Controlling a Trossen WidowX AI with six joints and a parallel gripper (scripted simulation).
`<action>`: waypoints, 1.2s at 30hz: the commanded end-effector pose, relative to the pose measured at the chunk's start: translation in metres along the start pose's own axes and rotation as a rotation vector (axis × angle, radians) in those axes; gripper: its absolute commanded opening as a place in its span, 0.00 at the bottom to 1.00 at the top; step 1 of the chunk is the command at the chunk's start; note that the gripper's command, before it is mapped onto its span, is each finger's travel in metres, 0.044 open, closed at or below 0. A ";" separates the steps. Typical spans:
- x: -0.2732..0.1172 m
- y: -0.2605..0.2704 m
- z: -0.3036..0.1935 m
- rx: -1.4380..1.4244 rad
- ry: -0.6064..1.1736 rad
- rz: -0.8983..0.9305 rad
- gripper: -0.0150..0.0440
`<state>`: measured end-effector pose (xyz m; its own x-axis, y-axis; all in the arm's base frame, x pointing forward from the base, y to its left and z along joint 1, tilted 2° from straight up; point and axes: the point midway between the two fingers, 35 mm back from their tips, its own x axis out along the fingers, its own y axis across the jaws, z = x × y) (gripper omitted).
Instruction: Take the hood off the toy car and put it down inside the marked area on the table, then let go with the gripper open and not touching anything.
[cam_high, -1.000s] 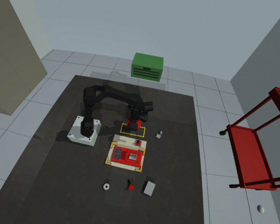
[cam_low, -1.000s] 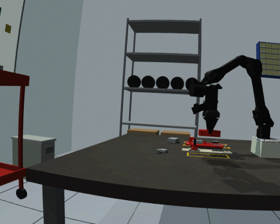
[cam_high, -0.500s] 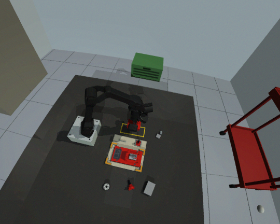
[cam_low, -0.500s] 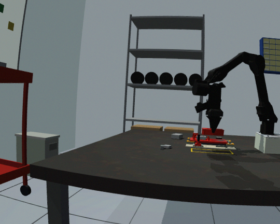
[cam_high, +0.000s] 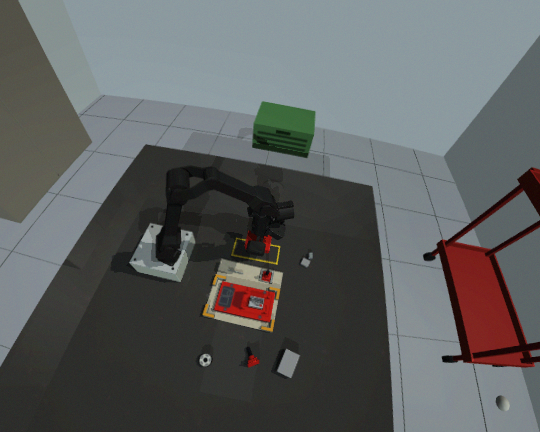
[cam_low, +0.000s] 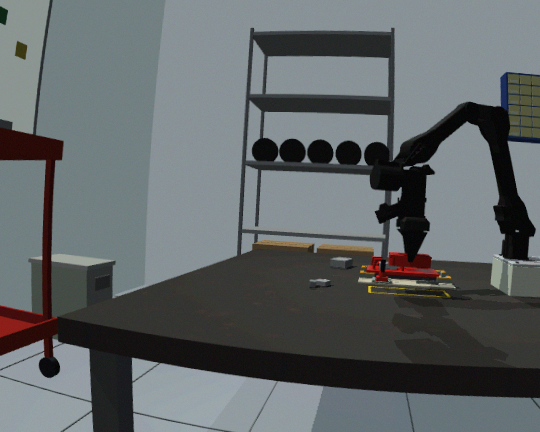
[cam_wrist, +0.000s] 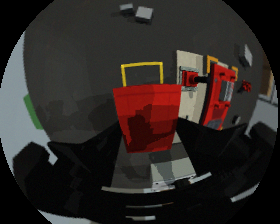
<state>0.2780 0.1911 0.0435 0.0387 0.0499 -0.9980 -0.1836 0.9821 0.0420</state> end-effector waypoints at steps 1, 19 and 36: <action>0.005 -0.001 -0.002 0.006 0.004 -0.003 0.25; 0.021 -0.001 -0.002 0.006 0.004 -0.003 0.25; 0.036 -0.002 -0.004 0.006 0.005 -0.003 0.25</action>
<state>0.2778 0.1918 0.0115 0.0384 0.0499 -0.9980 -0.1836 0.9821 0.0420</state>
